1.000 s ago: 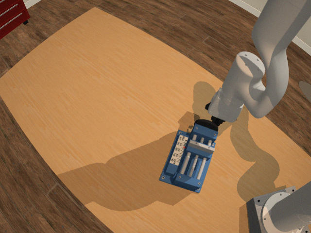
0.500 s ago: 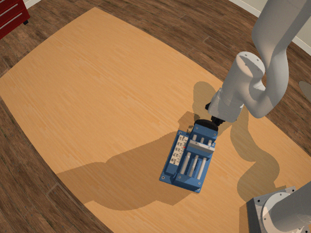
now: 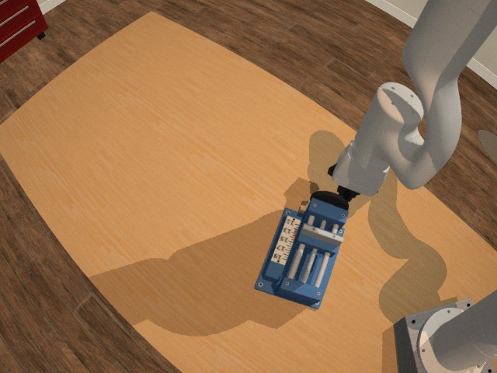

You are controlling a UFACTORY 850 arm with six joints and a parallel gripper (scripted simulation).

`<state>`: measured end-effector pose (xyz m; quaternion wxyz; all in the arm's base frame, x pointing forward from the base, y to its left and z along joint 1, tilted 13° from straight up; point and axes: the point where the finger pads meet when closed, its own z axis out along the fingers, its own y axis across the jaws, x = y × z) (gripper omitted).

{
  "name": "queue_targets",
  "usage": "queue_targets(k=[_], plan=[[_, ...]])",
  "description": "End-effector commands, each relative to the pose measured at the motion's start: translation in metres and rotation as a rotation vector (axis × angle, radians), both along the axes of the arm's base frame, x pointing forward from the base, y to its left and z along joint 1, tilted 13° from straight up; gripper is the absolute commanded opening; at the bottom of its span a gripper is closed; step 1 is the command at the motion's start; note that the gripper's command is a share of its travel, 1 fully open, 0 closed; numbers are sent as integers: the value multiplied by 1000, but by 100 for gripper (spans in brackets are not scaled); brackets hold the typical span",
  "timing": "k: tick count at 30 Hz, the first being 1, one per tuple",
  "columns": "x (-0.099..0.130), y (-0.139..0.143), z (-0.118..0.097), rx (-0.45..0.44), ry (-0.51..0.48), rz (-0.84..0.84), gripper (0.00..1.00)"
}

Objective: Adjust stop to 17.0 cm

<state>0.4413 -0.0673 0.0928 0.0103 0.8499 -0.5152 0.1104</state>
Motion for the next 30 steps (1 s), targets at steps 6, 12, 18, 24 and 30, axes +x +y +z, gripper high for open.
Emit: queue_targets(k=[6, 12, 18, 24, 30], plan=[[0, 0, 1, -1, -1, 0, 6], [0, 0, 2, -1, -1, 0, 6], [1, 0, 3, -1, -1, 0, 6], [1, 1, 4, -1, -1, 0, 6], [1, 1, 6, -1, -1, 0, 6]])
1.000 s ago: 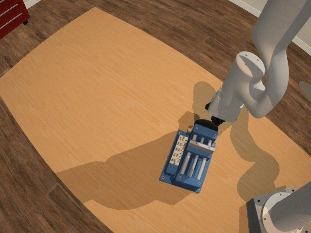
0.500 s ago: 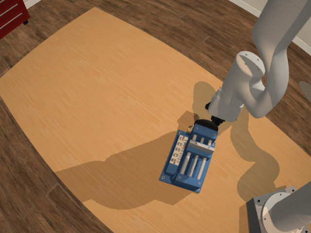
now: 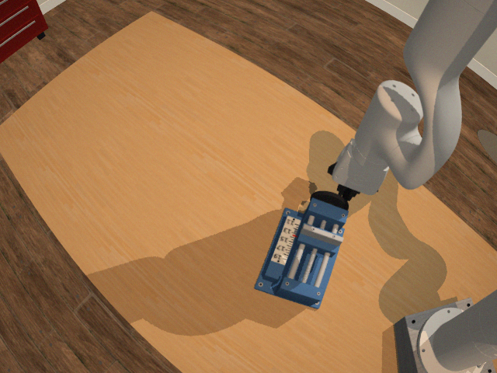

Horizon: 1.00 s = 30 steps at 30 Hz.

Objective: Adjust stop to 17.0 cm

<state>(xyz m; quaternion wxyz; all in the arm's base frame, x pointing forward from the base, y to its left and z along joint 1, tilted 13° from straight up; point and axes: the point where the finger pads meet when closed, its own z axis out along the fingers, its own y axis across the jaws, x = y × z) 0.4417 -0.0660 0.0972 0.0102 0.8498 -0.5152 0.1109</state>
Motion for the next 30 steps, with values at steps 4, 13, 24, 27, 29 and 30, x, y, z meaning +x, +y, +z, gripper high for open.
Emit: queue_targets(k=[4, 13, 24, 27, 29, 30], plan=[[1, 0, 3, -1, 1, 0, 6], [2, 2, 5, 0, 1, 0, 6], [4, 4, 10, 0, 1, 0, 6], [5, 5, 12, -1, 1, 0, 6], [6, 5, 13, -1, 1, 0, 6], [7, 6, 14, -1, 1, 0, 6]])
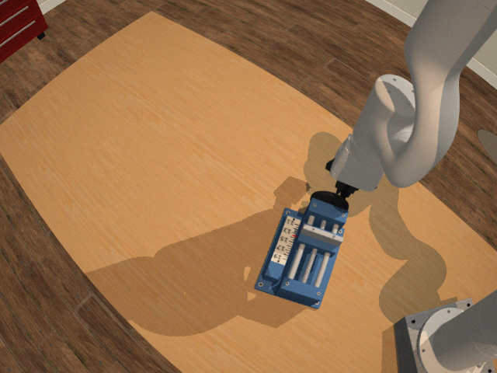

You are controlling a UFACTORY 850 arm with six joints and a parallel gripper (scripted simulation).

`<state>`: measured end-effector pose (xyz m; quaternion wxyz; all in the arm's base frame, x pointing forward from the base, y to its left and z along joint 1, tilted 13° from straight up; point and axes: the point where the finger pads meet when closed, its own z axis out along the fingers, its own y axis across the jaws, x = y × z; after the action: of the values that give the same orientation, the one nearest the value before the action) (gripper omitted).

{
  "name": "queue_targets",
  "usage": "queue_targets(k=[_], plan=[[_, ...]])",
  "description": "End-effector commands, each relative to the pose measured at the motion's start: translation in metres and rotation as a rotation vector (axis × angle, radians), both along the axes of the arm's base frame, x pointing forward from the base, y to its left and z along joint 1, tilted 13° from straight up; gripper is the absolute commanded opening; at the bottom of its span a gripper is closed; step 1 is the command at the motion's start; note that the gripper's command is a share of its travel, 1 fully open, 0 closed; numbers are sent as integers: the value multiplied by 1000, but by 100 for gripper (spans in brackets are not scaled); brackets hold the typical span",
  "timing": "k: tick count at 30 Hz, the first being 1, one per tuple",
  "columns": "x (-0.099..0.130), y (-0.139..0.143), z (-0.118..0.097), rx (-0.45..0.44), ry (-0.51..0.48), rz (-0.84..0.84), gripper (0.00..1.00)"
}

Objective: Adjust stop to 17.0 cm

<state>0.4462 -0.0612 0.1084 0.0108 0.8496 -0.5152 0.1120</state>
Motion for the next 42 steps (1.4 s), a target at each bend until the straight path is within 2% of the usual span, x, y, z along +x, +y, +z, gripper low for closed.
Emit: queue_targets(k=[1, 11, 17, 20, 24, 42], plan=[[3, 1, 3, 2, 2, 0, 6], [10, 6, 9, 2, 2, 0, 6], [27, 15, 10, 2, 2, 0, 6], [41, 21, 2, 2, 2, 0, 6], [48, 22, -9, 2, 2, 0, 6], [49, 16, -34, 2, 2, 0, 6]])
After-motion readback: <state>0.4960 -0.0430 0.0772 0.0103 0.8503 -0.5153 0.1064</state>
